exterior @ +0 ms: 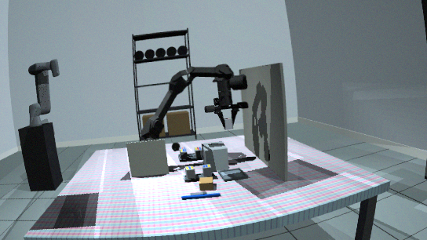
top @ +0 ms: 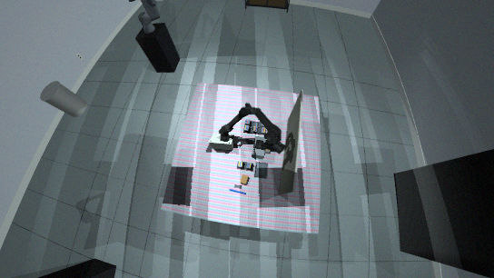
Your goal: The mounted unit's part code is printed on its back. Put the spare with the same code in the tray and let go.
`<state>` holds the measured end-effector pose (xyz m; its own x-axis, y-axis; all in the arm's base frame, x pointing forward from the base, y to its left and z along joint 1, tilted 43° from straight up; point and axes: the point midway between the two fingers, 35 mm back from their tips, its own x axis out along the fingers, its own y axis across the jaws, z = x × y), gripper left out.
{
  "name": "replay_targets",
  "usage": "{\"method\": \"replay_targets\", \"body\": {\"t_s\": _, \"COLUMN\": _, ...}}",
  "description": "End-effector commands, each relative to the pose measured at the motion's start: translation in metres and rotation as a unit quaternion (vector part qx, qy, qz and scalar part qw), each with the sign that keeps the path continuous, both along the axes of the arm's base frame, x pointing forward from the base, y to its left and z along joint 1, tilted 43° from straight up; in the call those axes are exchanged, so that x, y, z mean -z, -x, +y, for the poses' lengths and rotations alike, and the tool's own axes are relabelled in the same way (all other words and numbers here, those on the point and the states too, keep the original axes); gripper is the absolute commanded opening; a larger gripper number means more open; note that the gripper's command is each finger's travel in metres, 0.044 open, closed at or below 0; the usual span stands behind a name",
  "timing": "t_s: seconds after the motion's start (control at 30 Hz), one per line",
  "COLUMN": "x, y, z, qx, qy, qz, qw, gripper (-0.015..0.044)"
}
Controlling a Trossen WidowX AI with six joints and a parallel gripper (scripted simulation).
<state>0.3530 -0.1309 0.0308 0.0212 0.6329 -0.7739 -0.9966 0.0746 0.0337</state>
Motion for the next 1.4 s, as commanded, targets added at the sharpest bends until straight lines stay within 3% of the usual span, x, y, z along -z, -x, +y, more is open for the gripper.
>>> {"method": "replay_targets", "body": {"t_s": 0.0, "x": 0.016, "y": 0.002, "z": -0.015, "qx": -0.008, "qy": -0.002, "qz": -0.002, "qw": 1.000, "gripper": 0.0000}}
{"method": "replay_targets", "body": {"t_s": 0.57, "x": 0.093, "y": 0.025, "z": -0.075, "qx": -0.041, "qy": -0.020, "qz": -0.024, "qw": 0.999, "gripper": 0.0000}}
{"method": "replay_targets", "body": {"t_s": 1.37, "x": 0.109, "y": 0.022, "z": -0.065, "qx": -0.041, "qy": -0.020, "qz": -0.025, "qw": 0.999, "gripper": 0.0000}}
